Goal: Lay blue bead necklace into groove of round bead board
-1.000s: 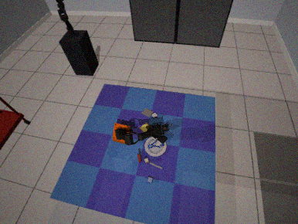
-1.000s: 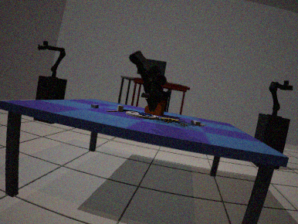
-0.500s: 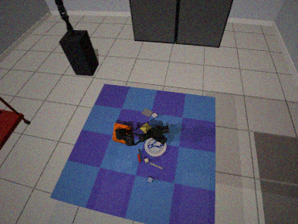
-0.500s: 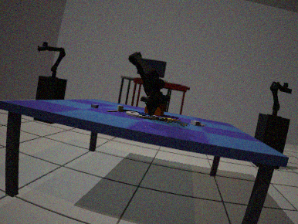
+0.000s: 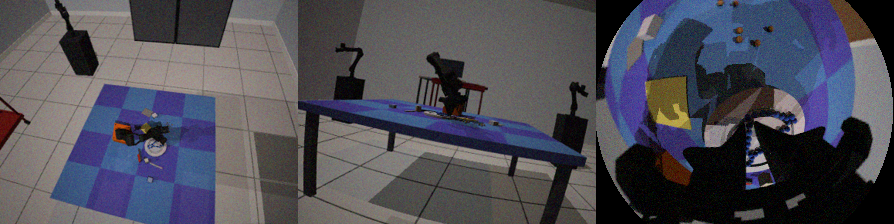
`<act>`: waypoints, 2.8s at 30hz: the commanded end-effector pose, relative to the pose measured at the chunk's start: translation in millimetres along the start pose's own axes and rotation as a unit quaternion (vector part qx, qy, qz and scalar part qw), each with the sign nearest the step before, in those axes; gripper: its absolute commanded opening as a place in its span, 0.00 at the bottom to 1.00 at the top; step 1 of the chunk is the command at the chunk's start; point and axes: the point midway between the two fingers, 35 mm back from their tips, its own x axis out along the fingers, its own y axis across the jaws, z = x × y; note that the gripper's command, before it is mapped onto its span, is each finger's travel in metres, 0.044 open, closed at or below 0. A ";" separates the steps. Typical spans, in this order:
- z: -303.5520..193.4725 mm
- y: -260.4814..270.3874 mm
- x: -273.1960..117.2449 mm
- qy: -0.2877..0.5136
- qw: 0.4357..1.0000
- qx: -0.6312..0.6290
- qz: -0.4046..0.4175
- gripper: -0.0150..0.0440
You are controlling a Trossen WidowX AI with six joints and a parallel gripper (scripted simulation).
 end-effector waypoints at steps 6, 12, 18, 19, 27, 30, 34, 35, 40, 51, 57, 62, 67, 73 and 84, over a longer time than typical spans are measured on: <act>0.1 -0.4 -0.4 0.000 1.000 0.000 0.000 0.25; 0.1 -0.4 -0.4 0.000 1.000 0.000 0.000 0.25; 0.1 -0.4 -0.4 0.000 1.000 0.000 0.000 0.25; 0.1 -0.4 -0.4 0.000 1.000 0.000 0.000 0.25; 0.1 -0.4 -0.4 0.000 1.000 0.000 0.000 0.25; 0.0 -0.3 -0.8 0.000 1.000 0.000 0.000 0.25; -0.6 0.5 -6.1 0.002 1.000 -0.003 -0.001 0.25; -0.6 0.5 -6.1 0.002 1.000 -0.003 -0.001 0.25; 3.2 6.6 -6.1 0.002 1.000 -0.003 0.000 0.25; 6.9 12.7 -5.0 0.002 1.000 -0.003 0.000 0.25; 6.8 12.7 1.9 0.002 1.000 -0.003 0.000 0.25; 6.8 11.1 -1.2 0.001 1.000 0.000 -0.002 0.43; 6.8 11.1 -1.2 0.001 1.000 0.000 -0.002 0.65; 6.8 12.2 -4.5 0.002 1.000 -0.002 -0.001 0.92; 6.6 12.1 -6.0 0.002 1.000 -0.003 0.000 1.00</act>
